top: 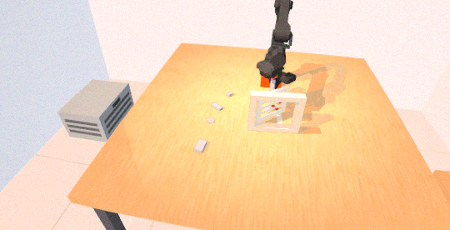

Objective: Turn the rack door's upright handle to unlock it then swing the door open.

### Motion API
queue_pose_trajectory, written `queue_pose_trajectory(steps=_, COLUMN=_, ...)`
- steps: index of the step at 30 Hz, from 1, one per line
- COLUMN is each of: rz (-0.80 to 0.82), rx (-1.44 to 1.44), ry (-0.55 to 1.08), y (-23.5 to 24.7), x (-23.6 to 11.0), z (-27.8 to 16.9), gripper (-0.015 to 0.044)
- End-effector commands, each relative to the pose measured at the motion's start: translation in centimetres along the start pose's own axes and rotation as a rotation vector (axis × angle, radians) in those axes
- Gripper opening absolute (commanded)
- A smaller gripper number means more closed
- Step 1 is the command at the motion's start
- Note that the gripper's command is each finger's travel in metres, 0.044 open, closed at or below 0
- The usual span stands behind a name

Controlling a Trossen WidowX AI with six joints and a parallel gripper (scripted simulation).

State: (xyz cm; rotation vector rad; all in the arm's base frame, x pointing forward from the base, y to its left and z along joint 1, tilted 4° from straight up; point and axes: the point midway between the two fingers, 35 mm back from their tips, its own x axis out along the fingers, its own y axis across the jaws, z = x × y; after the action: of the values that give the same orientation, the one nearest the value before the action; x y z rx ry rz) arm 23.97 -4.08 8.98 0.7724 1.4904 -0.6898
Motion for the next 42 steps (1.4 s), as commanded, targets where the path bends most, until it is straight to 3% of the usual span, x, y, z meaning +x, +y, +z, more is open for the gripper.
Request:
queue_pose_trajectory(steps=1, rz=0.003, rx=-0.067, ry=-0.006, y=-0.5, x=0.1, z=0.2, gripper=0.0017)
queue_pose_trajectory(steps=42, rz=-0.007, rx=-0.614, ry=-0.009, y=-7.3, x=0.0, z=4.4, gripper=0.0017)
